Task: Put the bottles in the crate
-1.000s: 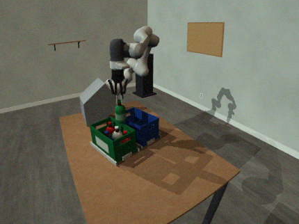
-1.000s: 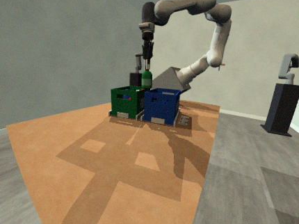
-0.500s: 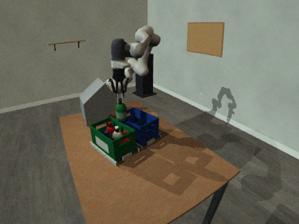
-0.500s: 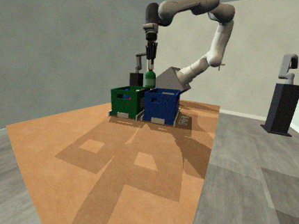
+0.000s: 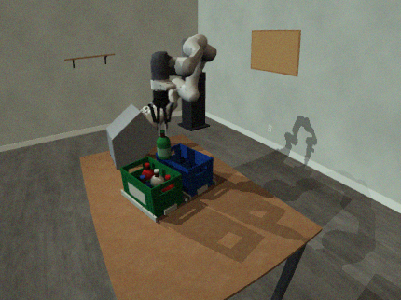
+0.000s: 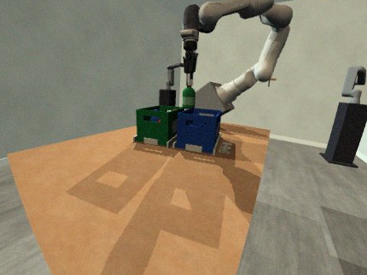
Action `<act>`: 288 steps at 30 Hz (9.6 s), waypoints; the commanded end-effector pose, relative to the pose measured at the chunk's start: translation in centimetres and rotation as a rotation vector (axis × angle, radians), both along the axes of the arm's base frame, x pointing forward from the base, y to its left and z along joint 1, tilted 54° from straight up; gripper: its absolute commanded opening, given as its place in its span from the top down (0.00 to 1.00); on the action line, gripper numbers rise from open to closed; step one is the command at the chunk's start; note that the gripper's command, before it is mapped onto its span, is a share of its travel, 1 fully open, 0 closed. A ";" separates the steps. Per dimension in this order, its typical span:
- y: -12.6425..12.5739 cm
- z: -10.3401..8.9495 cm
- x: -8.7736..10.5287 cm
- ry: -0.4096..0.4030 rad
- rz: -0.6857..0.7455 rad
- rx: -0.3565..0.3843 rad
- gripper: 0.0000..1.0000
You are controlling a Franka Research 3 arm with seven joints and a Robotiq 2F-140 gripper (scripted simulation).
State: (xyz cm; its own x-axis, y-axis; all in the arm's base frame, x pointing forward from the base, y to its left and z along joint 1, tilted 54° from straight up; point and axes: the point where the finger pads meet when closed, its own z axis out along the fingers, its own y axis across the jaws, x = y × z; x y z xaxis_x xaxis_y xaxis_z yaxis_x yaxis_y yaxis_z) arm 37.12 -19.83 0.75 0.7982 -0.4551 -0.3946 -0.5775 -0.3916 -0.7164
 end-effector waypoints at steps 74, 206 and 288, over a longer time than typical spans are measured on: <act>2.9 3.4 -4.9 -0.016 -0.005 -0.016 1.00; 6.4 0.3 -3.8 -0.016 -0.005 -0.016 1.00; 12.1 -3.9 -2.4 -0.016 -0.005 -0.016 1.00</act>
State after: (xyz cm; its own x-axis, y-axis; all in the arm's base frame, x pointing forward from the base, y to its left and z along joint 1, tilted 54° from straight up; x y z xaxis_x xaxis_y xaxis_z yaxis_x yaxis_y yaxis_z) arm 34.43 -7.41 -2.86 0.8017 -0.4558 -0.3867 -0.5710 -0.3929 -0.7208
